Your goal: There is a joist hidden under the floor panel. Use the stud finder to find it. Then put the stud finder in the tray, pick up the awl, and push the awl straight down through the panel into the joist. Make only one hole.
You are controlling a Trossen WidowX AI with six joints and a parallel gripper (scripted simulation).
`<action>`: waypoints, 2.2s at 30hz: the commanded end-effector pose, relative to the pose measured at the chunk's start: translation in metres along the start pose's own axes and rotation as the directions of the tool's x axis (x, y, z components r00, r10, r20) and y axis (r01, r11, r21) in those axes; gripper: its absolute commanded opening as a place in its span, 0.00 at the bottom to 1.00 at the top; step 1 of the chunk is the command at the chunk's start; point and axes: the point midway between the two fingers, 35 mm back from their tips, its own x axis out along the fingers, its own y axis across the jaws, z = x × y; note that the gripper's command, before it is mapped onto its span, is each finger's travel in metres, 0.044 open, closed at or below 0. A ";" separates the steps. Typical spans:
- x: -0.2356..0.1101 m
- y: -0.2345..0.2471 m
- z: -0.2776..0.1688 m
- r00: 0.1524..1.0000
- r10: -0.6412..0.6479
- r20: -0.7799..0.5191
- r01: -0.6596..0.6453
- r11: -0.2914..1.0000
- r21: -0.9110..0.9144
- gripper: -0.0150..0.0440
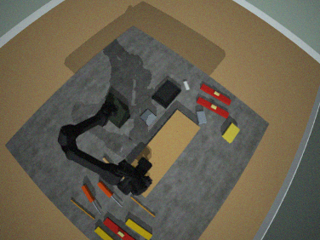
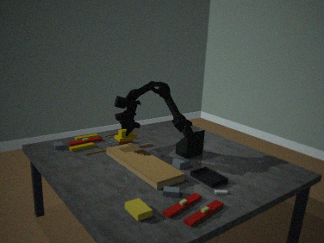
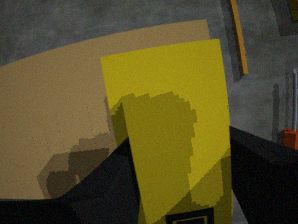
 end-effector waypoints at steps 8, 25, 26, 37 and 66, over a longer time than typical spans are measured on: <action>0.018 0.001 -0.004 1.000 0.006 0.003 -0.006 1.000 -0.004 0.25; 0.042 0.001 -0.012 1.000 0.003 0.004 -0.003 1.000 -0.005 0.25; 0.043 0.000 -0.012 1.000 0.003 0.004 -0.003 1.000 -0.005 0.25; 0.058 0.000 -0.017 1.000 0.001 0.004 -0.001 1.000 -0.005 0.25; 0.059 0.037 -0.017 1.000 0.003 0.004 -0.003 1.000 -0.005 0.25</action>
